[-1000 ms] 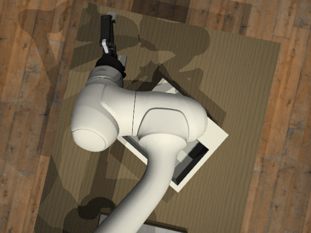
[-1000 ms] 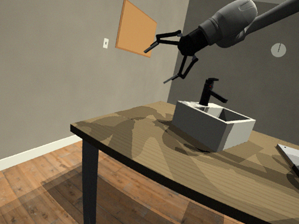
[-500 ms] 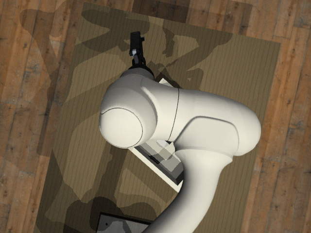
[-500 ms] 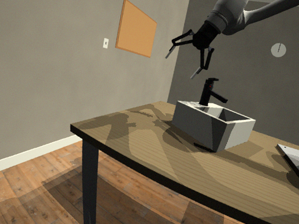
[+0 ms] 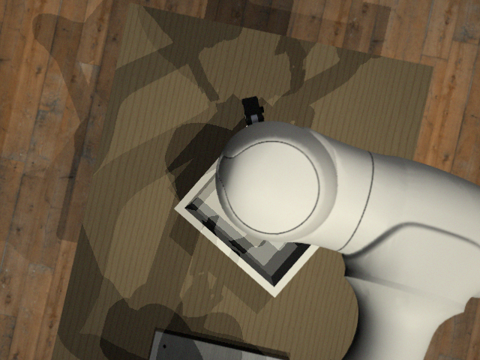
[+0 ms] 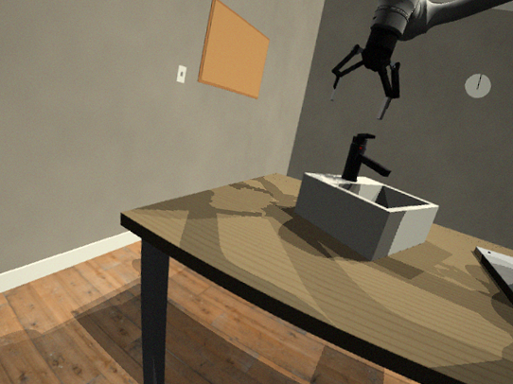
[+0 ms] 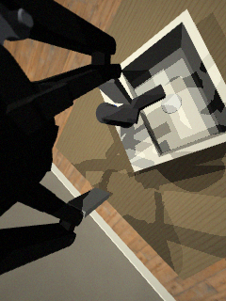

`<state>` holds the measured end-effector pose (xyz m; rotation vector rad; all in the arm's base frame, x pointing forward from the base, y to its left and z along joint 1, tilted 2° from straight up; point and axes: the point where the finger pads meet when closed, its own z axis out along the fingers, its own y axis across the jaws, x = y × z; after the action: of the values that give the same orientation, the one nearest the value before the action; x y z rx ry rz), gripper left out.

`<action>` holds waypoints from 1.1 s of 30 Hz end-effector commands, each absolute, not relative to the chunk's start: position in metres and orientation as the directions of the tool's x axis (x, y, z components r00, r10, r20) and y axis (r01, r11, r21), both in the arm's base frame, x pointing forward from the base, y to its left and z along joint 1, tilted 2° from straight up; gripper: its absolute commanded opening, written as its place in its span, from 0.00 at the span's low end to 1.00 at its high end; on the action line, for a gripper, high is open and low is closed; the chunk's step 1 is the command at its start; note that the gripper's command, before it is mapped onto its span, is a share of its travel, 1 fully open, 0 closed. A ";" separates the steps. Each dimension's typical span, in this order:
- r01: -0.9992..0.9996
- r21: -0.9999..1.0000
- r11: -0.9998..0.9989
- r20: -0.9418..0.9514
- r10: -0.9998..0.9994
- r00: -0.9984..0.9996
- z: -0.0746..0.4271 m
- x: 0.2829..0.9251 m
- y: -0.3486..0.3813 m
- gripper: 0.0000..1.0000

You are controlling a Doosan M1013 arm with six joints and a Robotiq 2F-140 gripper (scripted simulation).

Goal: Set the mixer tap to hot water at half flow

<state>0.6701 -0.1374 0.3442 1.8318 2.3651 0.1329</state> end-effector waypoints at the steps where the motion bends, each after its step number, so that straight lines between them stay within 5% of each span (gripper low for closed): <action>1: 0.964 0.064 0.258 -0.027 0.966 -0.257 0.364 0.630 -0.156 1.00; 9: 0.965 0.033 0.259 -0.014 0.966 -0.258 0.372 0.615 -0.161 1.00; 10: 0.965 0.033 0.259 -0.014 0.966 -0.258 0.372 0.615 -0.161 0.00; 33: 0.965 0.033 0.259 -0.014 0.966 -0.258 0.372 0.615 -0.161 0.00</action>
<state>0.6153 -0.1614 0.3720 1.8935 2.4669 0.0273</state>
